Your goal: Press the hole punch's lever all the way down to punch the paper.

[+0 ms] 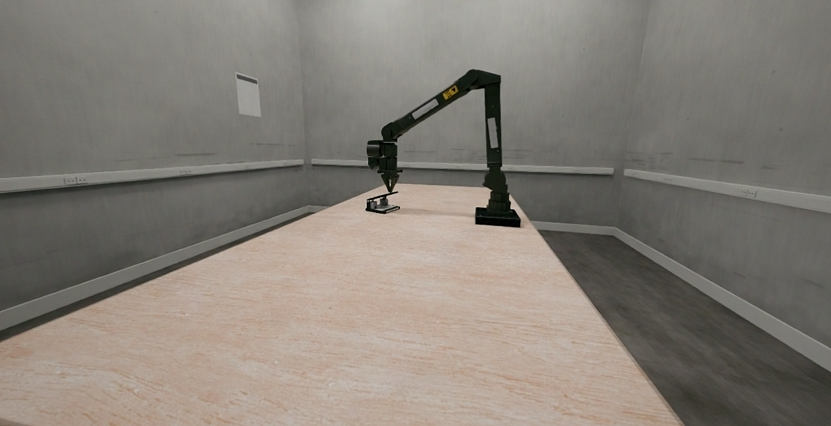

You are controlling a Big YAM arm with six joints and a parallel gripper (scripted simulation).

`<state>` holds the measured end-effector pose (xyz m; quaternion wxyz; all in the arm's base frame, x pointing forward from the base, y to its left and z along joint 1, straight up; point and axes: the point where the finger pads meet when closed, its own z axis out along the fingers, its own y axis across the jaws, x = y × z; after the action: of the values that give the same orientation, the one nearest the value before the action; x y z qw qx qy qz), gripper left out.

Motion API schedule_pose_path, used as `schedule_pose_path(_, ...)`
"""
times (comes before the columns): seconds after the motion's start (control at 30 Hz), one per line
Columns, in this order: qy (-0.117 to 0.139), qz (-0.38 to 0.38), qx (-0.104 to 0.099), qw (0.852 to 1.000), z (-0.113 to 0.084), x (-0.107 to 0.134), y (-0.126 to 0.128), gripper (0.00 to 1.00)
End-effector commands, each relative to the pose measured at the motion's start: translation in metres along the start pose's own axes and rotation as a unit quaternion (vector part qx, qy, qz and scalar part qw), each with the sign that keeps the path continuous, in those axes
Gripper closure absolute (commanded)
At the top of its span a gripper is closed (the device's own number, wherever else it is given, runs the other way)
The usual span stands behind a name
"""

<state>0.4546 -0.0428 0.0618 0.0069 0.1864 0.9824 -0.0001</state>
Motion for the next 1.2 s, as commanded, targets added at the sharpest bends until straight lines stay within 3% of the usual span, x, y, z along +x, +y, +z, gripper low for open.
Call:
schedule_pose_path(0.0,0.0,-0.003,-0.004,1.0,-0.003,-0.01,0.005,1.0)
schedule_pose_path(0.83,0.0,-0.003,-0.004,1.0,-0.004,-0.01,0.005,1.0)
schedule_pose_path(1.03,-0.003,-0.003,-0.005,1.0,-0.009,-0.011,0.005,1.0)
schedule_pose_path(1.17,-0.013,-0.003,-0.007,1.0,-0.024,-0.014,0.006,1.0)
